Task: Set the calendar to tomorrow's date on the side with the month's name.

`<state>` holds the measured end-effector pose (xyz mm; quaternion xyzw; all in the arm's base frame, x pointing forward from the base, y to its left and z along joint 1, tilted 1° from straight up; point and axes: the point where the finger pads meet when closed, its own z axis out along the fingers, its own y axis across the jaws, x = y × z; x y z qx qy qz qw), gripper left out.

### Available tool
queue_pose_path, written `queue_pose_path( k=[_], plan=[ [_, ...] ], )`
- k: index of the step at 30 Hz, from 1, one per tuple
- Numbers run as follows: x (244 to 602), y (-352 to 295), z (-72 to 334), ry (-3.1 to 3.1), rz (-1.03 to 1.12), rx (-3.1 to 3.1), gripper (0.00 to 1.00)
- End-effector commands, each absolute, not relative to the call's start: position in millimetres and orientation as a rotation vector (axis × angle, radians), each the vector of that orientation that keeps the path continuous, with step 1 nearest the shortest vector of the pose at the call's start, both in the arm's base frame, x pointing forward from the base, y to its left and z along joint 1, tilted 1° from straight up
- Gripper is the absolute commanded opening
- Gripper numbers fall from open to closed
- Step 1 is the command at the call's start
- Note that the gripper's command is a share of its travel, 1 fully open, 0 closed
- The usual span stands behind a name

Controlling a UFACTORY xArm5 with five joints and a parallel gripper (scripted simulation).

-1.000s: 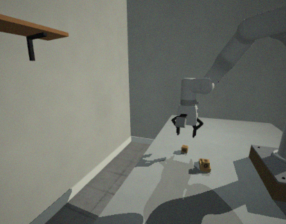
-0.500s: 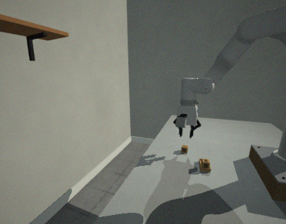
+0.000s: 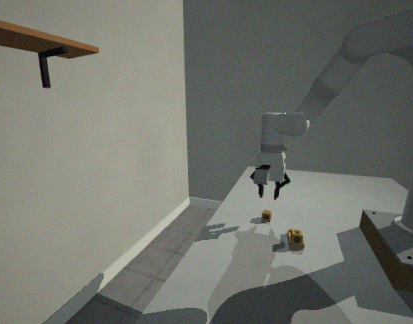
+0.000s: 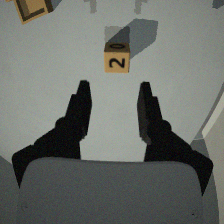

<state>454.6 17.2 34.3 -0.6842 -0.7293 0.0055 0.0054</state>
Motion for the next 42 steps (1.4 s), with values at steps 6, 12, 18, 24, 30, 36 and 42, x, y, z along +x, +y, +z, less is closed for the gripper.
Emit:
queue_pose_path(
  k=[6,12,18,24,30,36,42],
  plan=[
    [456,17,35,-2.285,0.013,-2.144,0.49],
    [456,17,34,-2.285,0.013,-2.144,0.49],
    [456,17,31,-2.286,0.013,-2.144,0.49],
    [456,17,25,-2.286,0.012,-2.144,0.49],
    [456,17,16,-2.286,0.012,-2.144,0.49],
    [455,17,10,-2.286,0.012,-2.144,0.49],
    [455,16,0,-2.286,0.012,-2.144,0.49]
  ],
)
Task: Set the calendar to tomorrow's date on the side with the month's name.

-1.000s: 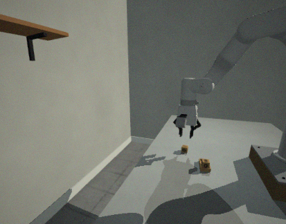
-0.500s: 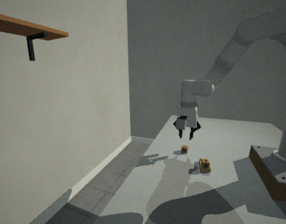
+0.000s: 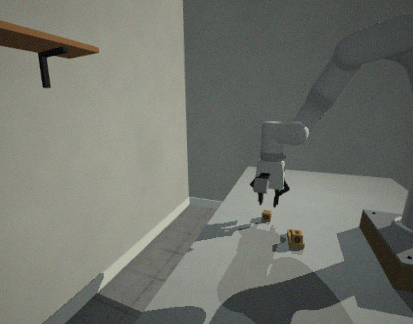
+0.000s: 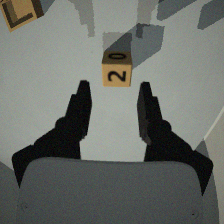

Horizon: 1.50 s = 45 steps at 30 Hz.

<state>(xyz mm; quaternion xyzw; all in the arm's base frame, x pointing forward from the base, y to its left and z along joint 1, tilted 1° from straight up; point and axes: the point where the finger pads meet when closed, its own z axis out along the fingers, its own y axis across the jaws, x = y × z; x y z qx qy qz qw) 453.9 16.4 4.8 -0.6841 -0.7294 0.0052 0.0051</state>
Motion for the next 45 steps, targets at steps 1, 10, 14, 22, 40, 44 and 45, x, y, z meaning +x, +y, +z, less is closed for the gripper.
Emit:
queue_pose_path(
  k=[1,10,14,22,40,44,45],
  plan=[
    [455,16,-1,-2.286,0.012,-2.144,0.49],
    [455,16,-10,-2.286,0.012,-2.144,0.49],
    [455,16,-13,-2.286,0.012,-2.144,0.49],
    [455,16,-16,-2.286,0.012,-2.144,0.49],
    [455,16,-16,-2.286,0.012,-2.144,0.49],
    [455,16,-16,-2.286,0.012,-2.144,0.49],
    [455,16,-16,-2.286,0.012,-2.144,0.49]
  ],
)
